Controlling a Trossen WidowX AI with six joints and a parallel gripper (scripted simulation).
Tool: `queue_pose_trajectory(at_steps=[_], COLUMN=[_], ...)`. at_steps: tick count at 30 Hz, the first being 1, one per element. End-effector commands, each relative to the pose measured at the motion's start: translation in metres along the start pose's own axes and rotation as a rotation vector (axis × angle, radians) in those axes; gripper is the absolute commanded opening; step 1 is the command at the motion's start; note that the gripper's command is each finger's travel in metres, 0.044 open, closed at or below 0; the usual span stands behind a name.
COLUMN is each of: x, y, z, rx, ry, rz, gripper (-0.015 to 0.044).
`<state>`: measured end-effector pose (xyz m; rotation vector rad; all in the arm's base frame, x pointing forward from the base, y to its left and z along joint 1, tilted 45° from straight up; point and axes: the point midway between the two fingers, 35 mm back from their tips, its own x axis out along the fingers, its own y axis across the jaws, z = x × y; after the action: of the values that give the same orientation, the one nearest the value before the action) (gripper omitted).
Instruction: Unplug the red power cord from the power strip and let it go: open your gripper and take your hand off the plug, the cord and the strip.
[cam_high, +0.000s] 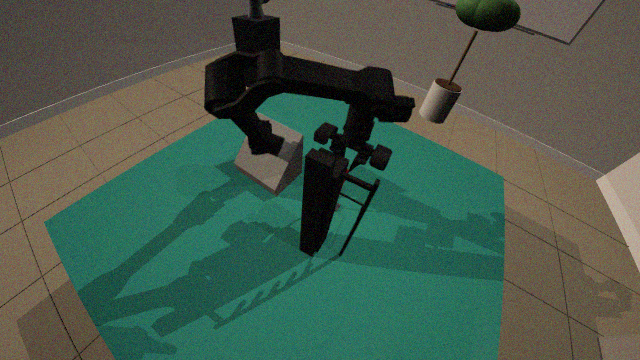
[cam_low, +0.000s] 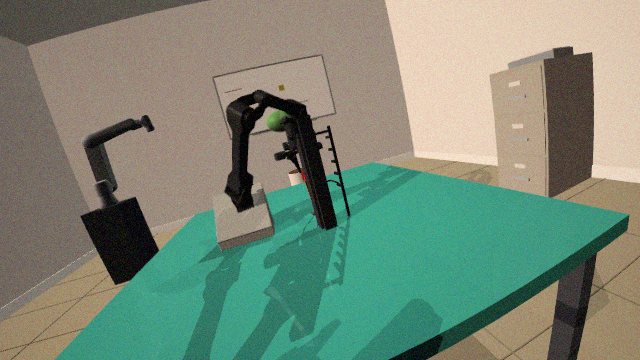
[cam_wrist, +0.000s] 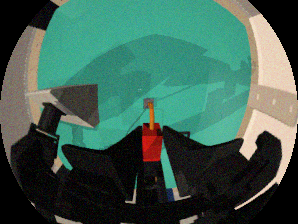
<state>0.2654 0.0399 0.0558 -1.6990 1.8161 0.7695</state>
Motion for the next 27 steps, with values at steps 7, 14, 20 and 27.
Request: queue_pose_trajectory(at_steps=[7,14,20,27], x=[0.001,-0.001,-0.011,-0.011], y=[-0.001,-0.002,-0.001,-0.001], z=[-0.004,0.004,0.054,0.056], rx=[-0.001,-0.001,-0.001,-0.001], ry=[0.002,0.001,-0.002,-0.002], rz=[-0.002,-0.003,-0.003,-0.003], gripper=[0.021,0.0394,0.044,0.044])
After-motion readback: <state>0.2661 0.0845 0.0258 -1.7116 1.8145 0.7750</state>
